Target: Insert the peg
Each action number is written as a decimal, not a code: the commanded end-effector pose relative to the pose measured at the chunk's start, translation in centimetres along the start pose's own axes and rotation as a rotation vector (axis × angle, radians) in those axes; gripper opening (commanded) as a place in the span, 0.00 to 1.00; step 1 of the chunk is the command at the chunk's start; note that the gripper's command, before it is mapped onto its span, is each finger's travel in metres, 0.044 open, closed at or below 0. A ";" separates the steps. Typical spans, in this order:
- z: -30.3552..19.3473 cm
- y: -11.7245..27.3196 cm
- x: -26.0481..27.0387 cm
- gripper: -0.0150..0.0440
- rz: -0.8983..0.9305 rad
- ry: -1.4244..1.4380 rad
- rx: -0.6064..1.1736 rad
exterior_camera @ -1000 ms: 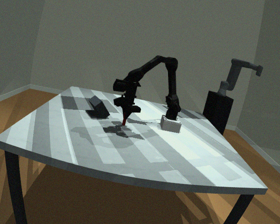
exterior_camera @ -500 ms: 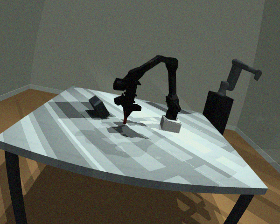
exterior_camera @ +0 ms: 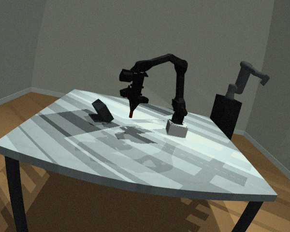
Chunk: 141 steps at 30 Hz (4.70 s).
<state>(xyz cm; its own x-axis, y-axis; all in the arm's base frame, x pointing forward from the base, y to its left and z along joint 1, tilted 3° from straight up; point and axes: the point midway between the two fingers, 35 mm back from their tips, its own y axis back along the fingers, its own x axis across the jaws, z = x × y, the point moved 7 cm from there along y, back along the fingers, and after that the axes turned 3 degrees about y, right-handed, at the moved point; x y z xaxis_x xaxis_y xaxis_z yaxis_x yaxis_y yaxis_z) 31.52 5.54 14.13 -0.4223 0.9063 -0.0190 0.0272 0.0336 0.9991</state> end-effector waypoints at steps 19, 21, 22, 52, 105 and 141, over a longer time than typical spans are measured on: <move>-0.4 0.6 -1.3 0.25 0.038 -0.214 -0.052; -0.4 0.6 -1.4 0.25 0.042 -0.240 -0.057; -0.5 0.6 -1.5 0.25 0.044 -0.253 -0.060; -1.2 0.2 -3.7 0.25 0.123 -0.639 -0.132; -3.0 -0.2 -7.5 0.25 0.310 -1.297 -0.227; -4.5 -0.3 -9.8 0.25 0.476 -1.722 -0.264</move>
<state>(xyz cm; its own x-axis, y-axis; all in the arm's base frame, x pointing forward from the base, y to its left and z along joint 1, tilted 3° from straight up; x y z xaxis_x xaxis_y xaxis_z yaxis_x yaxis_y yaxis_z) 31.72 -5.11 14.09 0.8896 0.2389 0.3894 -0.3374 -0.2309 0.9126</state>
